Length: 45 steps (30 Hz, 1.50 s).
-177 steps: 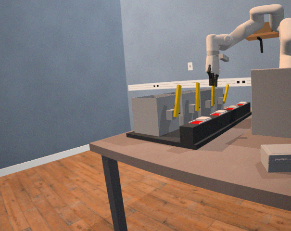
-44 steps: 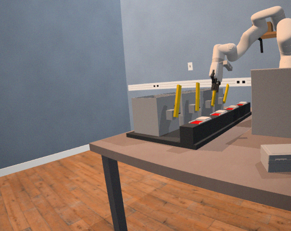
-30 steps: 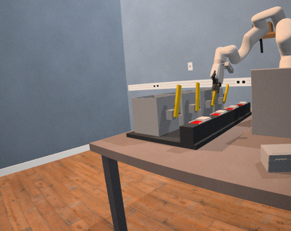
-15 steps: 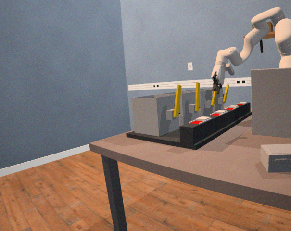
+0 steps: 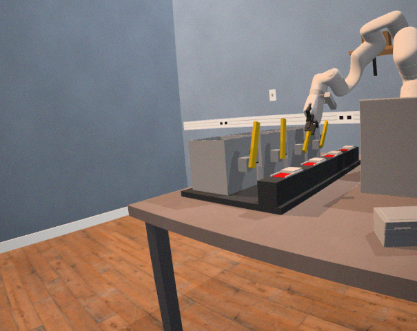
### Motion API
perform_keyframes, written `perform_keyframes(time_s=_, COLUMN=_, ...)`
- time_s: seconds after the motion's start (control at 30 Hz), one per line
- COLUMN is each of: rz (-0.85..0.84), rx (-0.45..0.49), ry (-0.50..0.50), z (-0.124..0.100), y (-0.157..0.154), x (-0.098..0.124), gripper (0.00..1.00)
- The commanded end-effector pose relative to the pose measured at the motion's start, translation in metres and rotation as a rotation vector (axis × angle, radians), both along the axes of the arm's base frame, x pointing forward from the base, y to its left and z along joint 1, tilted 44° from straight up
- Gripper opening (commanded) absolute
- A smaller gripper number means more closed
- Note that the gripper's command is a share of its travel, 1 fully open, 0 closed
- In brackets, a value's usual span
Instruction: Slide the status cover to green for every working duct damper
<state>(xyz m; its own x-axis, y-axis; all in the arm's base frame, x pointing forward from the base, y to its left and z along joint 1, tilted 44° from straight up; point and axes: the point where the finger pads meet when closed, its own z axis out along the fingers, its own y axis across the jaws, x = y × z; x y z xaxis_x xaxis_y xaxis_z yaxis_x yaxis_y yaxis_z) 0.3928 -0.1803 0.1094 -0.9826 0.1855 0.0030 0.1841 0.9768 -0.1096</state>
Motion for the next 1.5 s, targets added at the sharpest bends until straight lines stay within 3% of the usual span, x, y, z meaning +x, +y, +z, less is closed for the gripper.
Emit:
perform_keyframes(time_s=0.0, rz=0.001, rx=0.004, ry=-0.004, z=0.0012, y=-0.0003, x=0.001, gripper=0.19)
perform_keyframes(time_s=0.9, rz=0.001, rx=0.011, ry=-0.005, z=0.0013, y=-0.001, x=0.0009, gripper=0.19)
perform_keyframes(time_s=1.47, rz=0.001, rx=0.011, ry=-0.005, z=0.0013, y=-0.001, x=0.0009, gripper=0.39)
